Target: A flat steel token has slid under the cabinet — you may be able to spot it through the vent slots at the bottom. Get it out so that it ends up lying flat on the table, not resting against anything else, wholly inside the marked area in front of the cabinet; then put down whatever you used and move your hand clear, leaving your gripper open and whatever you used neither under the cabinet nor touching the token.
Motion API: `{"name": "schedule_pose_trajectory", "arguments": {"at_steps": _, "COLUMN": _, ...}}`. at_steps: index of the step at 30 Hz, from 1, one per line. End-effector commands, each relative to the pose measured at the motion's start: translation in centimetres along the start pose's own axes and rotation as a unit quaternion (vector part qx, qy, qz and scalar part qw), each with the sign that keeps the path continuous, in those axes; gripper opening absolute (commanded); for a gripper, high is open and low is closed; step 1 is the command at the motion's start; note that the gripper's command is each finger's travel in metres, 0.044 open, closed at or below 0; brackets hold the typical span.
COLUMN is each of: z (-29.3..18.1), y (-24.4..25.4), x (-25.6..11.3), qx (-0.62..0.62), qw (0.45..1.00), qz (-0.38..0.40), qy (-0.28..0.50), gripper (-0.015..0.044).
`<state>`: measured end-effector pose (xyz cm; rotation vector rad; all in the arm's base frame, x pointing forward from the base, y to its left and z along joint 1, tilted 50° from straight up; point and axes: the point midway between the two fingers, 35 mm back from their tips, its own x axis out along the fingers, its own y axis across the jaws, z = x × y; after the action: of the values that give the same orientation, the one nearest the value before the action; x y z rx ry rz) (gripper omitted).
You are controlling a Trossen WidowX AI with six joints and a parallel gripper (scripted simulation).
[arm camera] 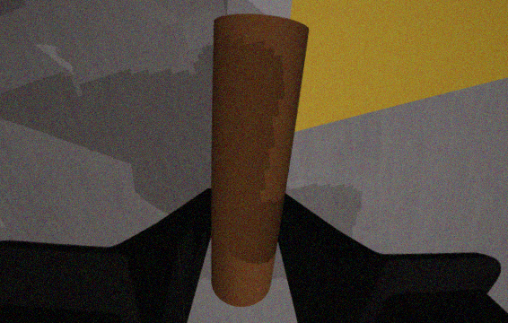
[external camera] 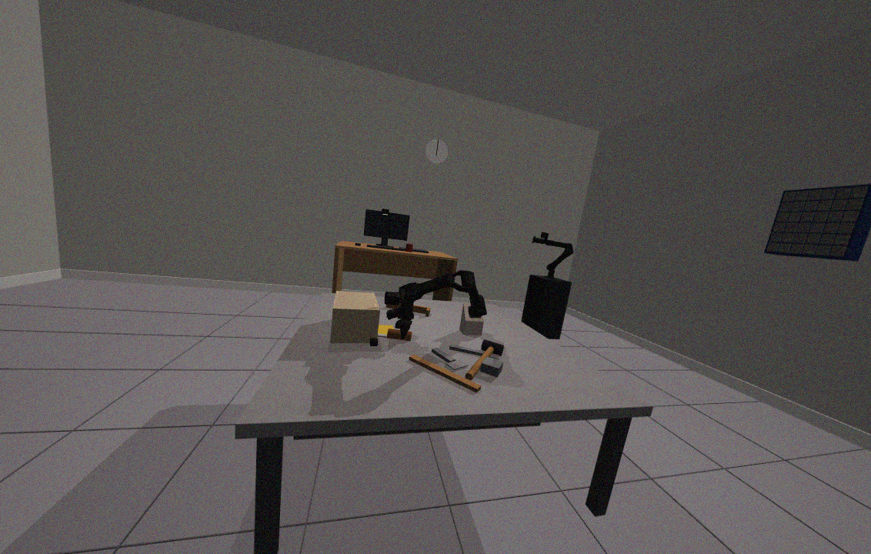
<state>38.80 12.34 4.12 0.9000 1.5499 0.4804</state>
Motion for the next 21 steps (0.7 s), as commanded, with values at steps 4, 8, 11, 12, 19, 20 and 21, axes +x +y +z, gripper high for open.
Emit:
{"name": "schedule_pose_trajectory", "arguments": {"at_steps": 4, "z": 0.1, "y": -1.2, "x": 0.1, "qx": 0.002, "qw": 1.000, "qz": -0.005, "qy": -0.001, "gripper": 0.0000}}
{"name": "schedule_pose_trajectory", "arguments": {"at_steps": 8, "z": 0.1, "y": -1.4, "x": 0.1, "qx": 0.002, "qw": 1.000, "qz": -0.005, "qy": -0.001, "gripper": 0.0000}}
{"name": "schedule_pose_trajectory", "arguments": {"at_steps": 11, "z": 0.1, "y": -1.6, "x": 0.1, "qx": 0.002, "qw": 1.000, "qz": -0.005, "qy": -0.001, "gripper": 0.0000}}
{"name": "schedule_pose_trajectory", "arguments": {"at_steps": 12, "z": 0.1, "y": -1.7, "x": 0.1, "qx": 0.002, "qw": 1.000, "qz": -0.005, "qy": -0.001, "gripper": 0.0000}}
{"name": "schedule_pose_trajectory", "arguments": {"at_steps": 19, "z": 0.1, "y": -2.1, "x": 0.1, "qx": 0.002, "qw": 1.000, "qz": -0.005, "qy": -0.001, "gripper": 0.0000}}
{"name": "schedule_pose_trajectory", "arguments": {"at_steps": 20, "z": 0.1, "y": -2.1, "x": 0.1, "qx": 0.002, "qw": 1.000, "qz": -0.005, "qy": -0.001, "gripper": 0.0000}}
{"name": "schedule_pose_trajectory", "arguments": {"at_steps": 21, "z": 0.1, "y": -2.2, "x": 0.1, "qx": 0.002, "qw": 1.000, "qz": -0.005, "qy": -0.001, "gripper": 0.0000}}
